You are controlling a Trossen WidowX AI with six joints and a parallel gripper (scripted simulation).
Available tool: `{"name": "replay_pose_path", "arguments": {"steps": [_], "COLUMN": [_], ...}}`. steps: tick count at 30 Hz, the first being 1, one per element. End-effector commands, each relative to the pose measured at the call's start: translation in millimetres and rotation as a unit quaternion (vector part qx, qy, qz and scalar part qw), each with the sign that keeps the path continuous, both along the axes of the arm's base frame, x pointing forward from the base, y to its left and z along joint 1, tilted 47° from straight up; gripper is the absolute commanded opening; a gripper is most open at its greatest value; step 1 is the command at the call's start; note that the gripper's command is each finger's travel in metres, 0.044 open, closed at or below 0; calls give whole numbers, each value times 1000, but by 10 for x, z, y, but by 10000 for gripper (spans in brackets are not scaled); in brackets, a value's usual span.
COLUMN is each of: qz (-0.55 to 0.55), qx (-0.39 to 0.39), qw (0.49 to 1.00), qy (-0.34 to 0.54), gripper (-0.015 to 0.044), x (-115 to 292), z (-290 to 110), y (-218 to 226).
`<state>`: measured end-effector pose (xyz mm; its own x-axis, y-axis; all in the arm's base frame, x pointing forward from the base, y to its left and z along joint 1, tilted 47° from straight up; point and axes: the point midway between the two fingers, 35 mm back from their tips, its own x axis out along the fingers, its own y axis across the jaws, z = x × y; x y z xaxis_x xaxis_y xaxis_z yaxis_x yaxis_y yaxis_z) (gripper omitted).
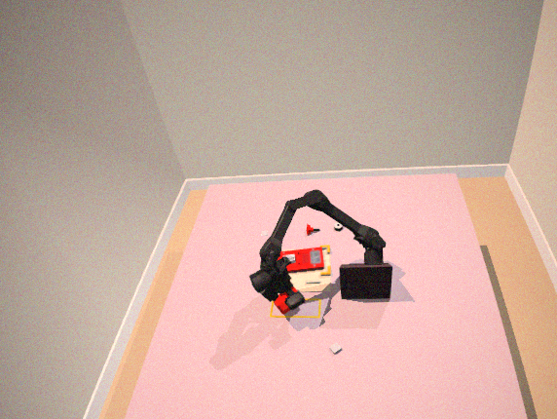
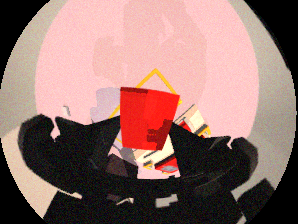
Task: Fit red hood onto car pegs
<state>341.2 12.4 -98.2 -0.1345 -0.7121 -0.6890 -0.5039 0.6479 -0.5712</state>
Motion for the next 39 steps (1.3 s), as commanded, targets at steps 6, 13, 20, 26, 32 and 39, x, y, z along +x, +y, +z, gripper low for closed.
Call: {"name": "replay_pose_path", "arguments": {"steps": [6,13,20,26,32,39], "qz": [2,2,2,-6,-28,-61], "qx": [7,7,7,3,3,-1], "qw": [1000,1000,1000,1000,999,995], "qy": [-14,-14,-14,-14,-41,-76], "gripper": [0,0,0,0,0,0], "x": [102,124,133,117,168,202], "z": [284,419,475,495,725,1015], "y": [289,428,486,361,177,-76]}}
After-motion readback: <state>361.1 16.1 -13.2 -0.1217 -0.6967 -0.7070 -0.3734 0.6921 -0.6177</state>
